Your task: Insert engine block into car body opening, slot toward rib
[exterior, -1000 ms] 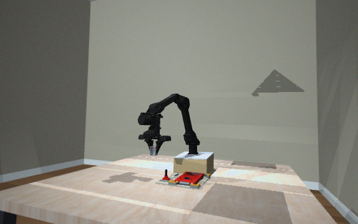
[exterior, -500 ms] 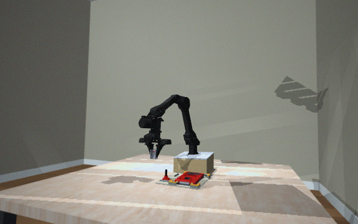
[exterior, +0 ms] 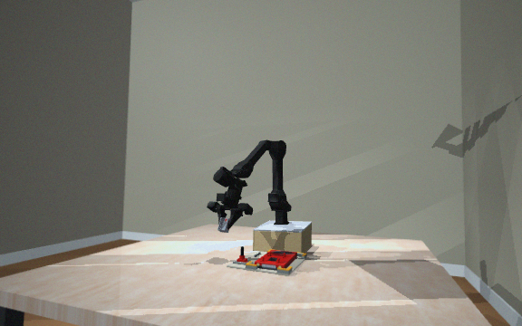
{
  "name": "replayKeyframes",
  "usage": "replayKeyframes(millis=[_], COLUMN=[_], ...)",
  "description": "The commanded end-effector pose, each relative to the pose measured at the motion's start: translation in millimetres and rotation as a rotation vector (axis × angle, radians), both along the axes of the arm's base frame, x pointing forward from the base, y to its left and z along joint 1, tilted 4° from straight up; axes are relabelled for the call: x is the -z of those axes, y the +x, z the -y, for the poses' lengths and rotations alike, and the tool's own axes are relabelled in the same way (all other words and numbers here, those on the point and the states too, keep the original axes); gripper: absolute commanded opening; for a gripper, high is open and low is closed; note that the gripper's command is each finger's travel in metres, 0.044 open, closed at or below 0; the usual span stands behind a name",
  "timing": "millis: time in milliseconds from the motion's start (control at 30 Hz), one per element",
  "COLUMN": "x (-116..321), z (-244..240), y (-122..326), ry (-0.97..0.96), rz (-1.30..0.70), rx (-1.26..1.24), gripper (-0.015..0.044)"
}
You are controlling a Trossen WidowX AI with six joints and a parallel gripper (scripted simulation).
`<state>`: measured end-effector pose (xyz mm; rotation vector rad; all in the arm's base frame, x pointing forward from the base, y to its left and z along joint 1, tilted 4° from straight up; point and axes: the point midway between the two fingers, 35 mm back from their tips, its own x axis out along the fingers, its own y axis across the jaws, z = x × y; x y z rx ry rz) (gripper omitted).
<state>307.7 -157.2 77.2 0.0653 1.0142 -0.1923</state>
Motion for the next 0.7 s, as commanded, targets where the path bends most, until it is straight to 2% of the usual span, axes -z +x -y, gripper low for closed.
replayKeyframes(millis=[0,133,667], x=[2.7,3.5,35.1], z=[-1.9,-3.9,-0.6], y=[-4.8,-10.3,-8.2], ry=[-0.026,-0.053,-0.055], rz=[0.137,0.246,0.251], rx=[-0.014,-0.023,-0.024], gripper=[0.0,0.0,0.0])
